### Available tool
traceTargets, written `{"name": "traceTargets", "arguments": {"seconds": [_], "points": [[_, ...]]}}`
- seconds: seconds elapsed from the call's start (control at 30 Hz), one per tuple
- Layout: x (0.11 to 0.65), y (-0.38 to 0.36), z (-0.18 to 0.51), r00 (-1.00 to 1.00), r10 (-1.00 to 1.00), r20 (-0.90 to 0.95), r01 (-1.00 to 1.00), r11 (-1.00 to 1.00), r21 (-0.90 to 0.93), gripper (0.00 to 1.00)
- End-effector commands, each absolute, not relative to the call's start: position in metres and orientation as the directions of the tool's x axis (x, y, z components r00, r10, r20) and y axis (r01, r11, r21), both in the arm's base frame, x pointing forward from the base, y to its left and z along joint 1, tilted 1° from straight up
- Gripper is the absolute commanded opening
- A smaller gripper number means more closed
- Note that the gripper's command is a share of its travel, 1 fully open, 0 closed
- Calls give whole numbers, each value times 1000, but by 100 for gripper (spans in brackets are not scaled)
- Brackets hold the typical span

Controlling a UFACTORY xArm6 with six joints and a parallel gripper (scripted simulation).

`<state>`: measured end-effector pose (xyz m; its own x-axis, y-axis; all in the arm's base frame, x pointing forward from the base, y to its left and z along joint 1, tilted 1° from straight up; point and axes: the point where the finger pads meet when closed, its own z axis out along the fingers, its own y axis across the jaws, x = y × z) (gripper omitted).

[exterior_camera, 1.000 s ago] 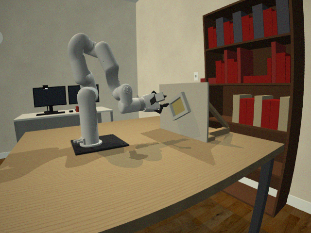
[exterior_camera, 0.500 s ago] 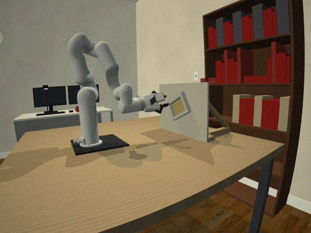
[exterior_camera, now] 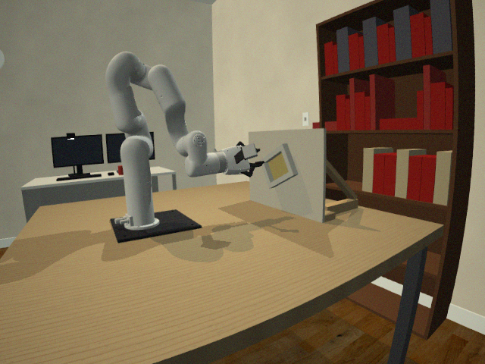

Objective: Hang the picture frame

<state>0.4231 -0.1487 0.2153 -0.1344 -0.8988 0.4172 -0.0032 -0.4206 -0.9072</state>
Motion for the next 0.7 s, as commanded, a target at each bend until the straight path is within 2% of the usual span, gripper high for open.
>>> {"name": "traceTargets", "arguments": {"seconds": [0.0, 0.67], "points": [[425, -149, 217, -136, -898, 418, -1, -422, -907, 50], [443, -151, 218, -136, -898, 418, -1, -422, -907, 50]]}}
